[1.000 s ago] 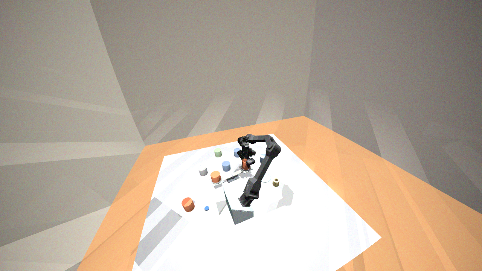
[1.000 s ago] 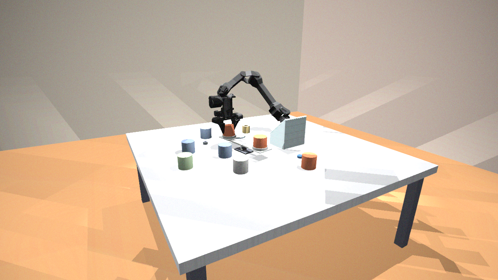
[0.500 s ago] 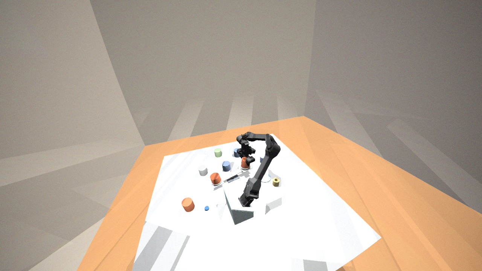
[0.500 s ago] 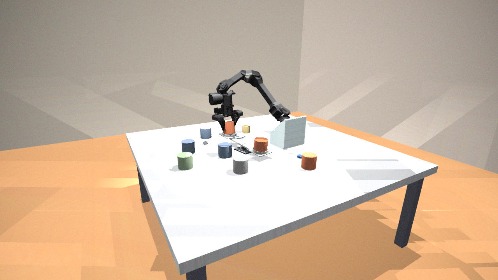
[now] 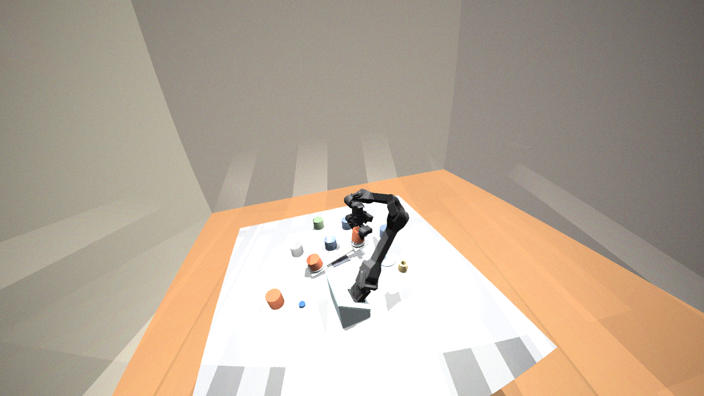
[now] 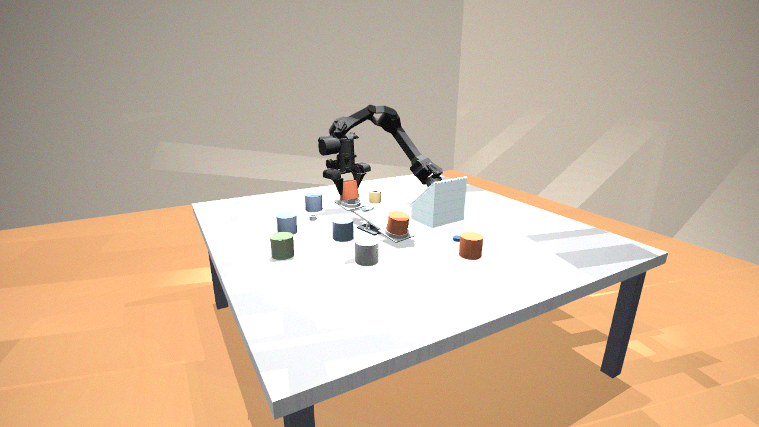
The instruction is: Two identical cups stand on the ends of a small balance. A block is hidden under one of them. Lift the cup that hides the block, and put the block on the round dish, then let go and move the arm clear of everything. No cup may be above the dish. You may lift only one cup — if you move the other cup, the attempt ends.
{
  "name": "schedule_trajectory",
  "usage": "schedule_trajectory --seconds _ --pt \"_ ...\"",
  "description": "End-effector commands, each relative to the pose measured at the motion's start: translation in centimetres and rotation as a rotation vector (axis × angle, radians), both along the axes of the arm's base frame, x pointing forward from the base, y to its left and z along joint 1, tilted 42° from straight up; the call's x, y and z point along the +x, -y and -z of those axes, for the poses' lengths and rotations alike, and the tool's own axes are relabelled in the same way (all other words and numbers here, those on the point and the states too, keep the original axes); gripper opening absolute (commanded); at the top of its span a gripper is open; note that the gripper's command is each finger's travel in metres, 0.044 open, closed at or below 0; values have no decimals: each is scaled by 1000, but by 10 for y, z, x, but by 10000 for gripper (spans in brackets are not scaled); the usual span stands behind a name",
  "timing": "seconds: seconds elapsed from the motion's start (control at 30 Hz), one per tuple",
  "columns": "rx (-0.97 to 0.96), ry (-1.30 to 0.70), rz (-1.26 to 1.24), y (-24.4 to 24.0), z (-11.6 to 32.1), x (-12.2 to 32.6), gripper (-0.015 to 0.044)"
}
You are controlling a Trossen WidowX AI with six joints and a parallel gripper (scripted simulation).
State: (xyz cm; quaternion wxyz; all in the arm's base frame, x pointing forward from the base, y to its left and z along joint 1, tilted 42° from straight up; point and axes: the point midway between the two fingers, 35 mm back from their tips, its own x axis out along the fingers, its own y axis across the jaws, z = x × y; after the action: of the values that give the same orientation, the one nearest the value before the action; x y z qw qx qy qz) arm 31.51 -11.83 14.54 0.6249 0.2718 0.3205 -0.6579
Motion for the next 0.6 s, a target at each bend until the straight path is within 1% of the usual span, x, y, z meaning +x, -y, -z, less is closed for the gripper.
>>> schedule_trajectory --seconds 0.0,0.57 --pt "-11 24 -2 -4 -9 5 0" --pt "-12 24 -2 -19 -26 4 0"
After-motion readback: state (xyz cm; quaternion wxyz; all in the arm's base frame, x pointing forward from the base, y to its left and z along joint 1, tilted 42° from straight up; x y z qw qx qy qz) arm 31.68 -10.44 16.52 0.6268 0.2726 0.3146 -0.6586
